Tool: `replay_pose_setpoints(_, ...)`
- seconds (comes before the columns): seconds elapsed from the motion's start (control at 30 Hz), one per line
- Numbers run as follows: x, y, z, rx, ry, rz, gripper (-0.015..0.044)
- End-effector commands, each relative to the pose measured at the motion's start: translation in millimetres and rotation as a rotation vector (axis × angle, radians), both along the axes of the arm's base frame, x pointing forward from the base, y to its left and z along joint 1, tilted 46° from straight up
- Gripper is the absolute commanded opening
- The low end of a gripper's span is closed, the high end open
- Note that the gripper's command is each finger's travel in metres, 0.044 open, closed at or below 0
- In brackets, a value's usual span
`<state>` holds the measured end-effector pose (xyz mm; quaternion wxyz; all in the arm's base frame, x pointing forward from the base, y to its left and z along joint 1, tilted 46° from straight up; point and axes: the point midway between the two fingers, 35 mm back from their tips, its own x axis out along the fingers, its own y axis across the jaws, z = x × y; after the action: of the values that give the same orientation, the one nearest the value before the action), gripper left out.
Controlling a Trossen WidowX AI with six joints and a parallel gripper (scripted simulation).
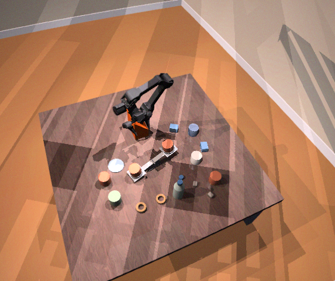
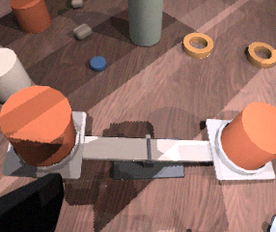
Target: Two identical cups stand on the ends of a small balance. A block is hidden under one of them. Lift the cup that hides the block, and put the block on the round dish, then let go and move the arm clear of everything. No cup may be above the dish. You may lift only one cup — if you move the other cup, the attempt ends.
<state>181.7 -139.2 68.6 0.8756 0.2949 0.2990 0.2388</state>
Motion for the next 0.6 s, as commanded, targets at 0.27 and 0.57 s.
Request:
replay_pose_setpoints(0.27,10.2,-3.0,-8.9,0.125,0.147,0.013,0.0440)
replay_pose_setpoints(0.57,32.6,-11.3,-28.1,0.273,0.413,0.002,0.0440)
